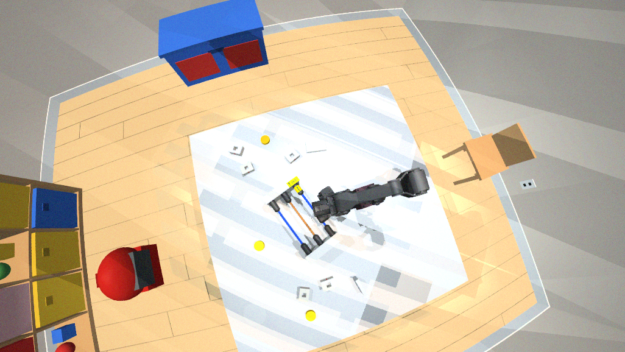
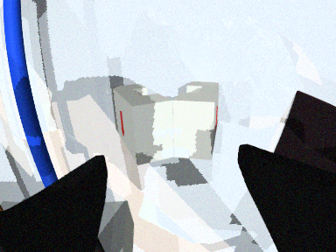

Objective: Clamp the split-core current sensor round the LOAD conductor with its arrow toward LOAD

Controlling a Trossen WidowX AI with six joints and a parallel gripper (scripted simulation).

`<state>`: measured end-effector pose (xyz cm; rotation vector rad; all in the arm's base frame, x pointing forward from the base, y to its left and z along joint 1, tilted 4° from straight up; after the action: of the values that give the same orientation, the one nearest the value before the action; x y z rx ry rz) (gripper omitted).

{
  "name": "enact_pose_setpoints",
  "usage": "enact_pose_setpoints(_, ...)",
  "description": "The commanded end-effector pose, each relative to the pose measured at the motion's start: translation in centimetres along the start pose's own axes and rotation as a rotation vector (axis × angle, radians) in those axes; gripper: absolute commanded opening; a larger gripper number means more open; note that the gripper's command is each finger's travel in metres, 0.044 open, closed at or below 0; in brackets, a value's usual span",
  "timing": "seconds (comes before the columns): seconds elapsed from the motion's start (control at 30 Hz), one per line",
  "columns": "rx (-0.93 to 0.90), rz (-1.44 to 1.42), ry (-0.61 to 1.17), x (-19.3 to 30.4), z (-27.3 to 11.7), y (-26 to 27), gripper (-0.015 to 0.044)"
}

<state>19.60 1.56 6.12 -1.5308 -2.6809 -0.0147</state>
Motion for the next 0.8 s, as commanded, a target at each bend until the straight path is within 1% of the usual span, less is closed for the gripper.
enact_pose_setpoints(0.0, 0.008, 0.005, -0.003, 0.0, 0.9, -0.2, 0.0320)
enact_pose_setpoints(0.77, 0.008, 0.005, -0.002, 0.1, 4.2, -0.3, 0.0320)
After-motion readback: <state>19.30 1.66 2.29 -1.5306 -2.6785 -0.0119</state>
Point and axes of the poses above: the point midway between the two fingers, 35 mm back from their tips, its own z axis out along the fingers, its own y axis across the jaws, x = y × z, the point moved 4 cm from there along -z, back along the fingers, and after that the axes turned 7 degrees about -z, right-handed, at the moved point
